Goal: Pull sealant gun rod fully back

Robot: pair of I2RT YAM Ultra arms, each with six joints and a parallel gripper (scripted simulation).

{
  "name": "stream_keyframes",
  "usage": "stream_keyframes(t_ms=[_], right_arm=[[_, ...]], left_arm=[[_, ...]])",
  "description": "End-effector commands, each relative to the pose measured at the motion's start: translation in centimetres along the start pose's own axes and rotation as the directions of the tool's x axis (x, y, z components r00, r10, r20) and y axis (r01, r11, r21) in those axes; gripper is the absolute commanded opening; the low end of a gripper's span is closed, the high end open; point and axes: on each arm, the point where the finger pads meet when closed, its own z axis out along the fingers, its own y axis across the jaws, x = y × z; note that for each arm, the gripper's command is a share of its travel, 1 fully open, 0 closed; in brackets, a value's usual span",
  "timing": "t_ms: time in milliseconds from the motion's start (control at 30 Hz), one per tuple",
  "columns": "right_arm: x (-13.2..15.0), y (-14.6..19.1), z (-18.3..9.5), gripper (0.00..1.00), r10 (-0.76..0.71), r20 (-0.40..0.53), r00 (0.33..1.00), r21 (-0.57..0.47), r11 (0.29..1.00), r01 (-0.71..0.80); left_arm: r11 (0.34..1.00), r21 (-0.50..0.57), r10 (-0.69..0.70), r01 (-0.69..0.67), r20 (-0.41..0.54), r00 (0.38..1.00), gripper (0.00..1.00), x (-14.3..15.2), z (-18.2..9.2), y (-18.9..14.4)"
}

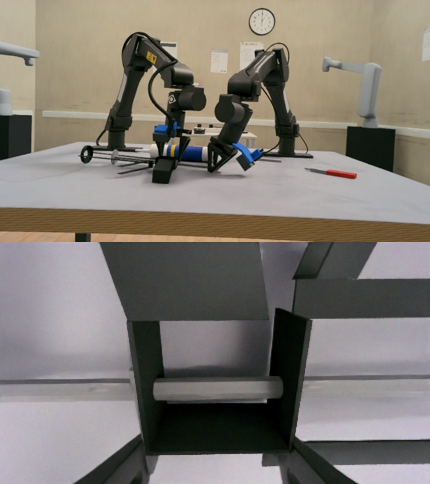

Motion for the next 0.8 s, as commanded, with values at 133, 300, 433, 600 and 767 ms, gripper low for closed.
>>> stream_keyframes(t_ms=[133,300,433,600,767], right_arm=[[0.5,-4.4,0.9,0.51,0.01,-0.02,1.0,0.194,0.981,-0.006],[0.4,-4.6,1.0,0.51,0.02,-0.024,1.0,0.199,0.98,-0.015],[0.4,-4.7,1.1,0.51,0.02,-0.025,0.999,0.207,0.978,-0.015],[0.6,-4.4,0.9,0.51,0.006,-0.023,1.0,0.19,0.982,-0.001],[0.8,-5.0,1.1,0.51,0.01,-0.031,0.999,0.219,0.976,-0.003]], left_arm=[[0.997,-0.037,-0.064,0.069,0.118,0.991,0.34,-5.3,-2.5,2.3],[0.997,-0.041,-0.065,0.07,0.123,0.99,0.34,-6.7,-3.2,2.8],[0.997,-0.041,-0.064,0.07,0.127,0.99,0.34,-7.8,-3.7,3.1],[0.998,-0.023,-0.056,0.059,0.114,0.992,0.34,-8.5,-4.1,3.0],[0.998,-0.034,-0.057,0.061,0.125,0.991,0.34,-9.7,-4.7,3.6]])
